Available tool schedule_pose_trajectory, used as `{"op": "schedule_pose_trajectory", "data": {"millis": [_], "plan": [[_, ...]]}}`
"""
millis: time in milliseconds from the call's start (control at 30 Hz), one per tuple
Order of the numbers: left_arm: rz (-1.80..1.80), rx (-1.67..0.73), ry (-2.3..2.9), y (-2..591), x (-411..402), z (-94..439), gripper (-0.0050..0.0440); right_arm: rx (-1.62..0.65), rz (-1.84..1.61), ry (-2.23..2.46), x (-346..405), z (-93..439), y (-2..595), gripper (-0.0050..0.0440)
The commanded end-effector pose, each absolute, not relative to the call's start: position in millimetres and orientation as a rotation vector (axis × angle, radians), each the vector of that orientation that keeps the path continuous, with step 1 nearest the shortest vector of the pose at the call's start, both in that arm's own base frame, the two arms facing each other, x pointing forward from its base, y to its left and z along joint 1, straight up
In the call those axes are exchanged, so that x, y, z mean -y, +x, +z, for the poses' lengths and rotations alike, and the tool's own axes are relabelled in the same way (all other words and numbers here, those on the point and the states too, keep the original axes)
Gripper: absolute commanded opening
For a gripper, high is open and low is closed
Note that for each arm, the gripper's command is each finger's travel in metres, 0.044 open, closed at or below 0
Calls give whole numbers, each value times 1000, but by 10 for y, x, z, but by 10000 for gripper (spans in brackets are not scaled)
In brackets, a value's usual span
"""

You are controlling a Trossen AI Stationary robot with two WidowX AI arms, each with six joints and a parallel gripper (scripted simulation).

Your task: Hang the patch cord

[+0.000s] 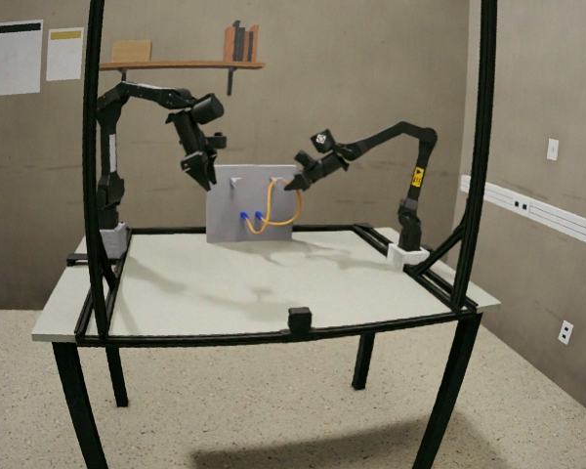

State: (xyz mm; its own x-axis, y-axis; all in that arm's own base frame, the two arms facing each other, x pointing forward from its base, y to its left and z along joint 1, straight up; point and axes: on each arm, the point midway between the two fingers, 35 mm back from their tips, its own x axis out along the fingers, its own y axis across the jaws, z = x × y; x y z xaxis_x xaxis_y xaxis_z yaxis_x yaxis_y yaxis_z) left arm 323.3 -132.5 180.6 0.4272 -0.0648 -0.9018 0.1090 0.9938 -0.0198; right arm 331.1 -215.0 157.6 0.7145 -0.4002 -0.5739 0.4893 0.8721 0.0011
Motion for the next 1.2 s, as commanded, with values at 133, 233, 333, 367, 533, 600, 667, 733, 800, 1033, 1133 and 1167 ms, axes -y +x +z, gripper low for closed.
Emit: {"op": "schedule_pose_trajectory", "data": {"millis": [133, 233, 333, 367, 533, 600, 667, 733, 800, 1033, 1133, 1167], "plan": [[-121, -799, -10, 3749, 1460, 2289, 440, -573, -497, 147, 2163, 1672, 3323, 25], [-119, -688, -34, 3909, 1494, 2475, 440, -573, -497, 147, 2163, 1672, 3323, 25], [-115, -577, -60, 4049, 1520, 2677, 440, -573, -497, 147, 2163, 1672, 3323, 25], [-113, -541, -69, 4091, 1526, 2747, 440, -573, -497, 147, 2163, 1672, 3323, 25], [-107, -432, -98, 4201, 1539, 2966, 440, -573, -497, 147, 2163, 1672, 3323, 25], [-110, -348, -127, 4270, 1558, 3127, 440, -573, -497, 147, 2163, 1672, 3323, 25], [-98, -258, -151, 4330, 1545, 3313, 440, -573, -497, 147, 2163, 1672, 3323, 25], [-86, -189, -170, 4365, 1527, 3465, 440, -573, -497, 147, 2163, 1672, 3323, 25], [-79, -114, -194, 4390, 1512, 3630, 440, -573, -497, 147, 2163, 1672, 3323, 25], [-50, 127, -281, 4418, 1437, 4142, 440, -573, -497, 147, 2163, 1672, 3323, 25], [-51, 212, -317, 4386, 1409, 4328, 440, -573, -497, 147, 2163, 1672, 3323, 25], [-34, 241, -326, 4374, 1374, 4387, 440, -573, -497, 147, 2163, 1672, 3323, 25]]}}
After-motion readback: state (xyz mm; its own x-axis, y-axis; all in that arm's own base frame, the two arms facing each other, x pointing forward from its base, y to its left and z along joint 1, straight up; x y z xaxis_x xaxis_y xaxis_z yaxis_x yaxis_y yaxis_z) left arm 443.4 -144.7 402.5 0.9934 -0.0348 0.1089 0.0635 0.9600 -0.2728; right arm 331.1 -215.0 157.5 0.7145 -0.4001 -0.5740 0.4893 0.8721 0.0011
